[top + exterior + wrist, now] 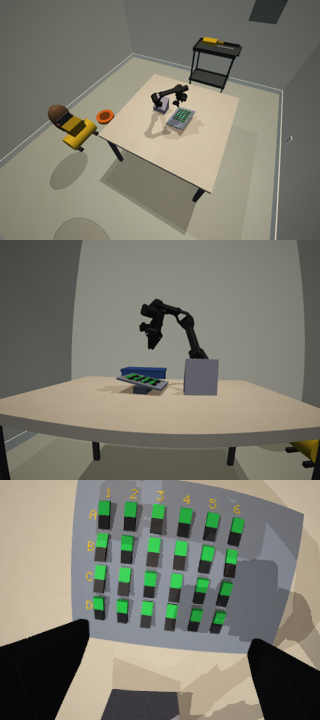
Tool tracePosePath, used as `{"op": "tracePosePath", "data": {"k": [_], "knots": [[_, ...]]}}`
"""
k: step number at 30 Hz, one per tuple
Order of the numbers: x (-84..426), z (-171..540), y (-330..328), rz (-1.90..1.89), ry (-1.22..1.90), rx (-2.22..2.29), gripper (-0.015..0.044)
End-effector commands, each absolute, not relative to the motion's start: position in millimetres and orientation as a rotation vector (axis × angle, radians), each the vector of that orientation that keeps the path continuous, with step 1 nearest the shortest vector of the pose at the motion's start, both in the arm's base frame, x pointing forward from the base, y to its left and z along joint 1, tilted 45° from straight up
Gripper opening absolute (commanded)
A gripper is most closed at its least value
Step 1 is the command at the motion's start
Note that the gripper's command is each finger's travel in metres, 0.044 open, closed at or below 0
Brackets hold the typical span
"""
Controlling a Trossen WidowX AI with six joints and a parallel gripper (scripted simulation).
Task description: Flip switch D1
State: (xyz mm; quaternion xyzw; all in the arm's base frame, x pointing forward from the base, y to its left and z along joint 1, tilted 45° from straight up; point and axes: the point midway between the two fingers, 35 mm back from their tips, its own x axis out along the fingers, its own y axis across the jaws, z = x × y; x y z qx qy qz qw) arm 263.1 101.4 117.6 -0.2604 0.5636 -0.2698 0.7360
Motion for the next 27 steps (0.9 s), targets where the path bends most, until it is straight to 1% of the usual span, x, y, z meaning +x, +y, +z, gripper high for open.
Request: {"op": "tracePosePath", "data": {"k": [1,3,6,9,15,19,27], "knots": [[263.1,114.3,101.7,-0.593,1.238,-0.572,0.0374],[262.6,88.1,103.4,-0.593,1.24,-0.572,0.0321],[254.2,28.3,100.8,-0.595,1.243,-0.573,0.0242],[243.8,-7.7,94.5,-0.597,1.245,-0.574,0.0164],[240.9,-15.6,92.5,-0.598,1.246,-0.575,0.0006],[248.8,-37.5,69.8,-0.607,1.267,-0.569,0.0],[249.6,-40.1,66.9,-0.608,1.269,-0.569,0.0]]}}
